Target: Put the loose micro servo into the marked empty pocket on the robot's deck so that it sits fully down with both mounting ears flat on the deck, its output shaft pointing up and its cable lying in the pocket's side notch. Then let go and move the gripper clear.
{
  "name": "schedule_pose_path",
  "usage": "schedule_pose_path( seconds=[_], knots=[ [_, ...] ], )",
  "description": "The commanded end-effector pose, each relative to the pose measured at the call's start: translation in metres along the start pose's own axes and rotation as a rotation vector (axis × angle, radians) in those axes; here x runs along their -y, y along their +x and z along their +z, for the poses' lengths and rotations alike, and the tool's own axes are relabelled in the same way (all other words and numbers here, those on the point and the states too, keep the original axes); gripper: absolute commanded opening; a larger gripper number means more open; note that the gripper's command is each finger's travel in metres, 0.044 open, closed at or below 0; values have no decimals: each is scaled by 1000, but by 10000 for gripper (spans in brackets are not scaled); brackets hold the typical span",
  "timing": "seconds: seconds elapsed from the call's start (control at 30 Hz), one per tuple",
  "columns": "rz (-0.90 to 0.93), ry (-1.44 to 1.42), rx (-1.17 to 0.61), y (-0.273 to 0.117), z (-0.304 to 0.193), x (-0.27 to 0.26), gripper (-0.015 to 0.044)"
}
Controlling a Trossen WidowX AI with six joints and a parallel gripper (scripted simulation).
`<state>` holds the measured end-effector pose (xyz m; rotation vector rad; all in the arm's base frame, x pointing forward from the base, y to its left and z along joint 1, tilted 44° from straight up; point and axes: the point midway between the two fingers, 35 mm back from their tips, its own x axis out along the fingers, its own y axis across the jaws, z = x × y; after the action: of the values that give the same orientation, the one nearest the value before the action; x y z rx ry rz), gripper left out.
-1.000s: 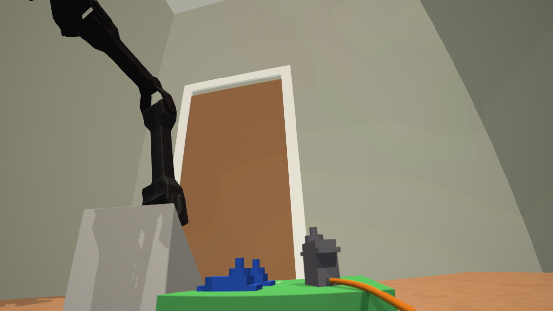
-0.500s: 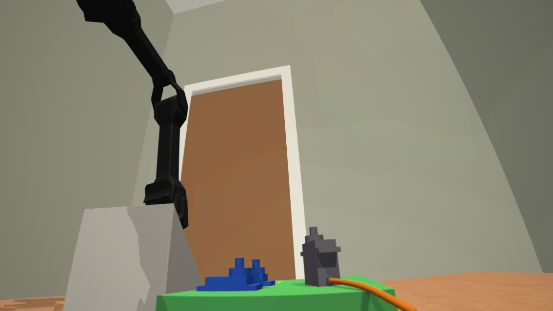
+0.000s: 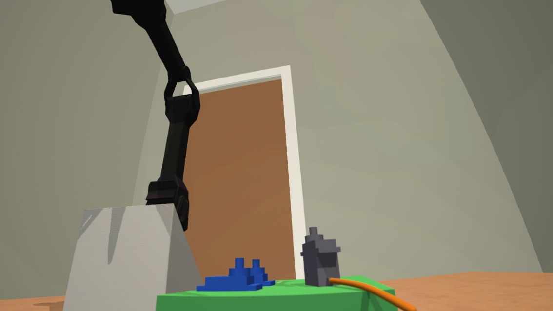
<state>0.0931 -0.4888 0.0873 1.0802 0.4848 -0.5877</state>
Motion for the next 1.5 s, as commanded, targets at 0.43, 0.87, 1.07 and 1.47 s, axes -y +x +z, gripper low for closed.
schedule_pose_path(
  seconds=[0.43,0.87,1.07,1.47],
  knots=[
    [91,-501,-229,70,-56,-58,440],
    [216,-883,-379,109,-106,-99,440],
    [292,-1057,-440,122,-131,-116,440],
    [479,-1399,-546,143,-183,-147,440]
  ],
)
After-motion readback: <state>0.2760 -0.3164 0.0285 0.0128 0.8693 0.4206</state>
